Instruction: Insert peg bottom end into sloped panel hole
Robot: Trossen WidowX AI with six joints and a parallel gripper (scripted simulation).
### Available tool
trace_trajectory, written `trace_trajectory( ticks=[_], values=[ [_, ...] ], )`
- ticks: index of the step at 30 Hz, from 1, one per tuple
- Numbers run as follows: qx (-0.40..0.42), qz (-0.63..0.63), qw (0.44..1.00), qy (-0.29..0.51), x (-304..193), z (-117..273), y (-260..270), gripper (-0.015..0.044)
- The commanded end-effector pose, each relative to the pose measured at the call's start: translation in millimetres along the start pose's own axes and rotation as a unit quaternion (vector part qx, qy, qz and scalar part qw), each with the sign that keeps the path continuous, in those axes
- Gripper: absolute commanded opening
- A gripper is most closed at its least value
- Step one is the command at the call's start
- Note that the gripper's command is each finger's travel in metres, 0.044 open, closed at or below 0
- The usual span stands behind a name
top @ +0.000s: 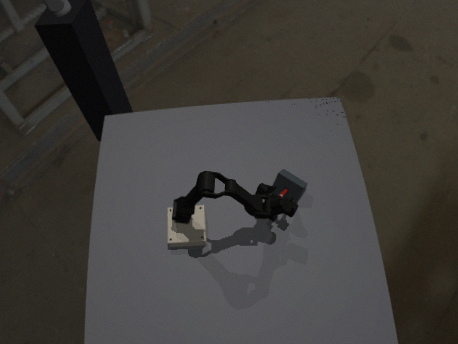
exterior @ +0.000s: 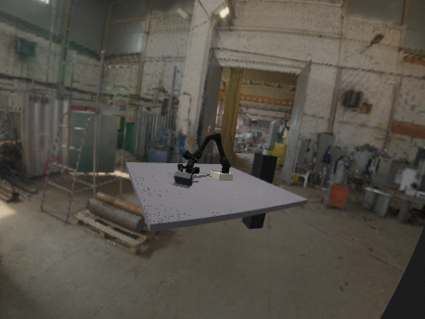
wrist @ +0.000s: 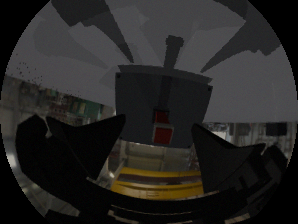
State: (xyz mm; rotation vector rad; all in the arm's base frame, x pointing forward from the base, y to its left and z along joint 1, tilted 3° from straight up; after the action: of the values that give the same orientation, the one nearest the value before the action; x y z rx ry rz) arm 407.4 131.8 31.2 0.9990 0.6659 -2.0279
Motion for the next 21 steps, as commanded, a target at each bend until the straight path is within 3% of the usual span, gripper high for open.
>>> trace_trajectory(
  ticks=[1, 21],
  values=[
    [-0.001, 0.002, 1.000, 0.000, -0.3, 6.3, 0.2, 0.0440],
    [0.001, 0.000, 1.000, -0.005, -0.4, 43.9, 4.7, 0.0440]
  ],
)
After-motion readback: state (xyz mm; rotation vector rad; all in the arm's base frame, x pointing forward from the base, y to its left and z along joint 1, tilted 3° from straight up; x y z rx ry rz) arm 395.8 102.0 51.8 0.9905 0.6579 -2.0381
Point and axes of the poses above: the point midway between the two fingers, 35 mm back from their tips, its own z axis back along the fingers, its own y axis across the jaws, x = y × z, the point moved 1 cm from there along z, back along the fingers, and after that the axes turned 12 degrees about -z, right-handed, at the moved point
